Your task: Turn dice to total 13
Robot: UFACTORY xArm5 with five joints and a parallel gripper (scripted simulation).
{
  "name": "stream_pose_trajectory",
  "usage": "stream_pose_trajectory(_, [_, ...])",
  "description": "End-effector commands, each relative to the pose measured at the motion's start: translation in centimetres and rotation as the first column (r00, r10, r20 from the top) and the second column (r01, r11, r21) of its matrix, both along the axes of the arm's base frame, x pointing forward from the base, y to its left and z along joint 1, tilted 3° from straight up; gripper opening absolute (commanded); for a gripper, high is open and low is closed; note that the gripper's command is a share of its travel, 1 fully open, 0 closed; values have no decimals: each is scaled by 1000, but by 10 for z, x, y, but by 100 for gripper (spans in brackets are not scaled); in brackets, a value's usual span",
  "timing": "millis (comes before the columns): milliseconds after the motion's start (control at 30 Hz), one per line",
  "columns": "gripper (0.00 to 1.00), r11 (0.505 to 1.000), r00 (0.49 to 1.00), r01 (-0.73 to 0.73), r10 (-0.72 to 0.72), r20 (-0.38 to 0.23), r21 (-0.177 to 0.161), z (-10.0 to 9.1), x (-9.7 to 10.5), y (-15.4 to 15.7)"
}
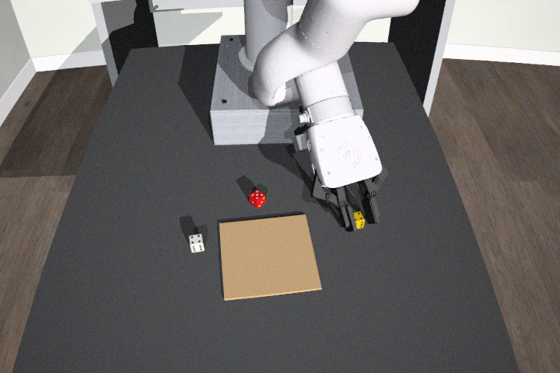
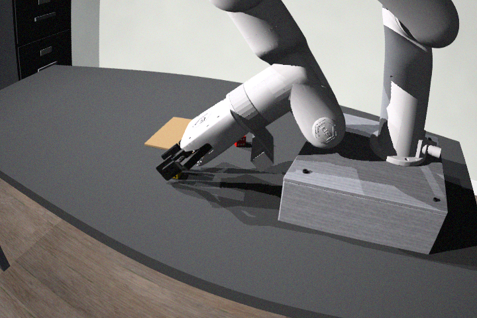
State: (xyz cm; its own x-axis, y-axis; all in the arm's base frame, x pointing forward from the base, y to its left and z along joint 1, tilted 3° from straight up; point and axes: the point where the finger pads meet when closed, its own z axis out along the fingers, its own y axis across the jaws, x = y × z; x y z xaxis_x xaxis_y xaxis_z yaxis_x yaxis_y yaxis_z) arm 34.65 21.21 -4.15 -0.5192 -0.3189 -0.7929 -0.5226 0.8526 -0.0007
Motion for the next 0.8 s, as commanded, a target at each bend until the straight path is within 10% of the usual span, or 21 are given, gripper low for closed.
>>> stream_pose_trajectory(0, [36, 1000, 1000, 0, 0, 1, 1, 5, -5, -3])
stream_pose_trajectory(767, [36, 1000, 1000, 0, 0, 1, 1, 31, -32, -20])
